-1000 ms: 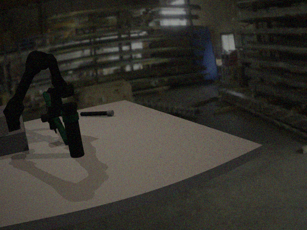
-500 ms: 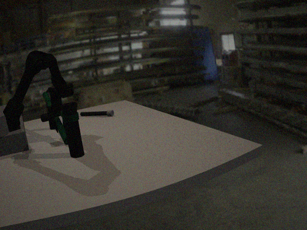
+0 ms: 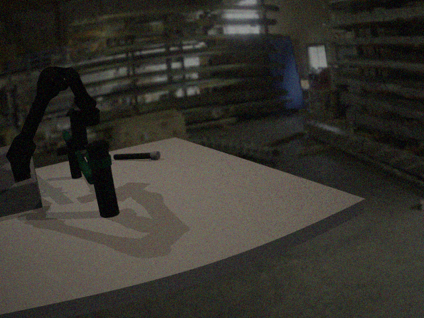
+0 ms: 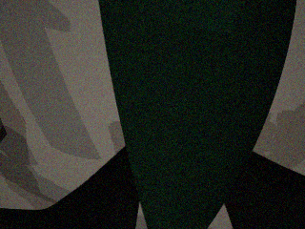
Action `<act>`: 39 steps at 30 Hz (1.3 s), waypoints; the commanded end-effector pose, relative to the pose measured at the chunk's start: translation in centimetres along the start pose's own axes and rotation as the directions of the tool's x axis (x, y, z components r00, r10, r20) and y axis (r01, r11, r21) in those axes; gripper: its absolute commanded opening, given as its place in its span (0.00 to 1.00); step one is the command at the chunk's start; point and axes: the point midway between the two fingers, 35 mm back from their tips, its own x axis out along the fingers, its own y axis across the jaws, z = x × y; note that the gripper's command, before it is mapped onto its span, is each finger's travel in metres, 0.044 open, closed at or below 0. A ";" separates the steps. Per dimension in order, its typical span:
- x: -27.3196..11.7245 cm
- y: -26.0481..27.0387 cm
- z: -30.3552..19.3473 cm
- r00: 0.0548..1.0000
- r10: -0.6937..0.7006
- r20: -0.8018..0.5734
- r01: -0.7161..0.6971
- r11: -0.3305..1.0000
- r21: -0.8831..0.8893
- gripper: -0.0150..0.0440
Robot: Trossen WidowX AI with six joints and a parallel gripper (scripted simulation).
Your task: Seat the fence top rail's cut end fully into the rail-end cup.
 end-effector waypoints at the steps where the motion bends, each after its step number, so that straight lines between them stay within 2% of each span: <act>1: -1.4 -0.1 -0.6 0.998 -0.011 -0.057 0.011 1.000 -0.004 0.25; 11: -4.9 -0.1 -2.0 0.981 -0.040 -0.192 0.040 0.999 -0.002 0.25; 39: -5.1 -0.3 -2.2 0.984 -0.030 -0.175 0.030 1.000 0.001 0.25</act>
